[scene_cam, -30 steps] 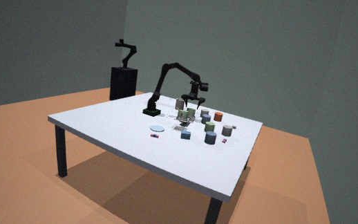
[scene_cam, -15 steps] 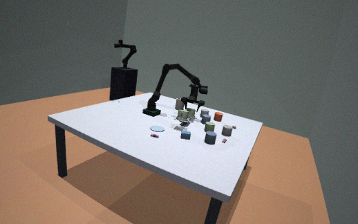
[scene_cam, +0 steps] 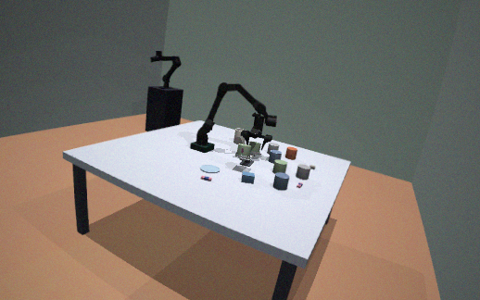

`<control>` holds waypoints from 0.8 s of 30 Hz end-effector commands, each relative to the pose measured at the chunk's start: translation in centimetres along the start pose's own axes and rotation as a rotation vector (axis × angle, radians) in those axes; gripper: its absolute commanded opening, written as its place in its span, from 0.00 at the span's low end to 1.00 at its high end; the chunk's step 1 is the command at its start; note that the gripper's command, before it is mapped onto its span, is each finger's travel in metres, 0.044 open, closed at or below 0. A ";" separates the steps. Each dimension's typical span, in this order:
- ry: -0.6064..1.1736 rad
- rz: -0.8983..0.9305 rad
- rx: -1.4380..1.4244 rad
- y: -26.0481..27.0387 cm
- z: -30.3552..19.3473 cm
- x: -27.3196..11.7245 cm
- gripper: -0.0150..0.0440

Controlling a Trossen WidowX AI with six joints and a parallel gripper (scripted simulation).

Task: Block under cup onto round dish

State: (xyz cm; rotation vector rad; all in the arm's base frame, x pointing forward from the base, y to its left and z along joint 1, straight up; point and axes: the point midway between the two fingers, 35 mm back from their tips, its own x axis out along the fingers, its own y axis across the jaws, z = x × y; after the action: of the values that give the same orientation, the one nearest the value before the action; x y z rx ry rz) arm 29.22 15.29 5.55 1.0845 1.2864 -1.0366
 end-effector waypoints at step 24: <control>-0.005 -0.007 0.006 0.2 0.0 -1.2 0.25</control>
State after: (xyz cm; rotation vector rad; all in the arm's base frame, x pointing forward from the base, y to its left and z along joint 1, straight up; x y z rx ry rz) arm 29.23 15.29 6.24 1.0742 1.2923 -1.0495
